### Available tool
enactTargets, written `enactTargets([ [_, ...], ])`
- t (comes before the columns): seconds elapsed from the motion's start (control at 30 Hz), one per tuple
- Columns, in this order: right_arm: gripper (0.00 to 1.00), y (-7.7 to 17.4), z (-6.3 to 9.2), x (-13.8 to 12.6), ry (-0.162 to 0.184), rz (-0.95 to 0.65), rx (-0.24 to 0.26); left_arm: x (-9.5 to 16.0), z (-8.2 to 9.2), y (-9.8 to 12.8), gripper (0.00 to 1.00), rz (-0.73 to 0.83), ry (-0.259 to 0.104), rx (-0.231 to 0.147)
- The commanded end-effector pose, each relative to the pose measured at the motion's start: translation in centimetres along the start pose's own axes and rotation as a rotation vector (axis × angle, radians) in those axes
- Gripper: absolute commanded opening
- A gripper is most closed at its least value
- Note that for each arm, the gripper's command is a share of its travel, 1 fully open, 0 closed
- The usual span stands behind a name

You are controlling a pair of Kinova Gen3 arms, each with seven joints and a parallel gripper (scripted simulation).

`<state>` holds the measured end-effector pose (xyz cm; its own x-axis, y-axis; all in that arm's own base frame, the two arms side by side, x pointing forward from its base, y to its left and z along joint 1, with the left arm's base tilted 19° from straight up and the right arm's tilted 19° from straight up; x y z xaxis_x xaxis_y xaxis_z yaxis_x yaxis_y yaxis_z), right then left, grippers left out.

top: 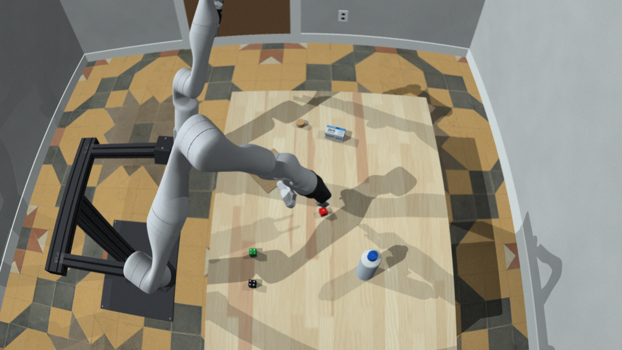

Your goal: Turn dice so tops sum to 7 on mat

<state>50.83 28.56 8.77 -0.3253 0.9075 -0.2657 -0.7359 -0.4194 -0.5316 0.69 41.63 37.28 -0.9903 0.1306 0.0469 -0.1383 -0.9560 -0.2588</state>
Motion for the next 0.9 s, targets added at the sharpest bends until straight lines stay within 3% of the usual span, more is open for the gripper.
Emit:
enactTargets([
  [0.0, 0.79, -0.6, -0.1, 0.1, 0.001, 0.004, 0.056, 0.0, 0.1, 0.0, 1.00, 0.000, 0.000, -0.002],
  [0.5, 0.79, -3.8, 0.2, 0.3, 0.028, 0.002, 0.272, 0.0, 0.1, 0.0, 1.00, 0.000, 0.000, -0.002],
  [0.57, 0.79, -3.8, 0.2, 0.3, 0.028, 0.002, 0.272, 0.0, 0.1, 0.0, 1.00, 0.000, 0.000, -0.002],
  [0.87, 0.79, -5.3, 0.0, 0.5, 0.038, 0.003, 0.384, 0.0, 0.1, 0.0, 1.00, 0.000, 0.000, -0.002],
])
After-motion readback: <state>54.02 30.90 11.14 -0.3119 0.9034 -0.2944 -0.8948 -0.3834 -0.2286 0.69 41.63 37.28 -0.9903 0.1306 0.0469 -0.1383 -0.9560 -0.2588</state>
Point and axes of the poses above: on each arm, the point where the finger pads meet when closed, its own z axis back along the fingers, its own x axis across the jaws, y = z × x, the point moved 8 cm from there along z, back along the fingers, and after that the axes turned 7 degrees about -z, right-handed, at the moved point
